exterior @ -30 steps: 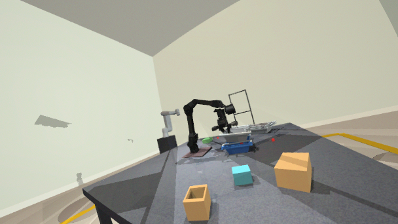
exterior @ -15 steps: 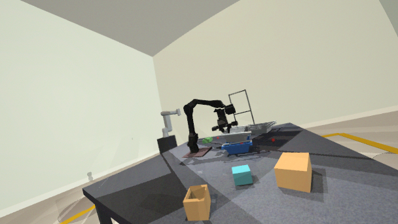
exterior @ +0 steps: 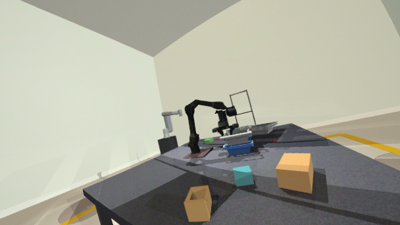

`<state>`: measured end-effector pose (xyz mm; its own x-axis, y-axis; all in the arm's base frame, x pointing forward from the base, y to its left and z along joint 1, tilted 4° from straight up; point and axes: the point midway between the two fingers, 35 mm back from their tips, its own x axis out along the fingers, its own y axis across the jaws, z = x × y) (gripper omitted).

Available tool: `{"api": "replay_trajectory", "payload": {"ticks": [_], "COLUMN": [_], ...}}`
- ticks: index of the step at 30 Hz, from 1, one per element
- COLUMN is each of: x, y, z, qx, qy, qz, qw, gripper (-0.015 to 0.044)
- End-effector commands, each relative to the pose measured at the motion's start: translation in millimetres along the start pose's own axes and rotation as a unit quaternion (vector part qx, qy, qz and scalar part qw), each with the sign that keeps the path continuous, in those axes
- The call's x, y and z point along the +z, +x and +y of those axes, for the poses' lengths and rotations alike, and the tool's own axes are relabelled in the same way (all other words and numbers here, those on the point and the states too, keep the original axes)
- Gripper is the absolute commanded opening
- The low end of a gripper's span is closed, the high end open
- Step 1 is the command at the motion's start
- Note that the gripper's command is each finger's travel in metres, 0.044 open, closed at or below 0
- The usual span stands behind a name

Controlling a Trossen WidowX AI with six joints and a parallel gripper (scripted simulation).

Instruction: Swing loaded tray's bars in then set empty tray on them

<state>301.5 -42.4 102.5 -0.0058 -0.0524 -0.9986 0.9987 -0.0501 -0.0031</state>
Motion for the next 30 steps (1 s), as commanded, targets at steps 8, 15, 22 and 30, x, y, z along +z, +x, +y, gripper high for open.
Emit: {"api": "replay_trajectory", "payload": {"ticks": [8, 15, 22, 30], "x": [0, 0, 0, 0], "y": [1, 0, -12, -50], "z": [-1, 0, 2, 6], "qx": [-0.002, 0.0, 0.001, 0.005], "qy": [0.002, 0.0, 0.0, 0.0], "qz": [-0.001, 0.0, 0.0, -0.001], "qw": [1.0, 1.0, 1.0, 1.0], "gripper": [0.0396, 0.044, 0.044, 0.044]}}
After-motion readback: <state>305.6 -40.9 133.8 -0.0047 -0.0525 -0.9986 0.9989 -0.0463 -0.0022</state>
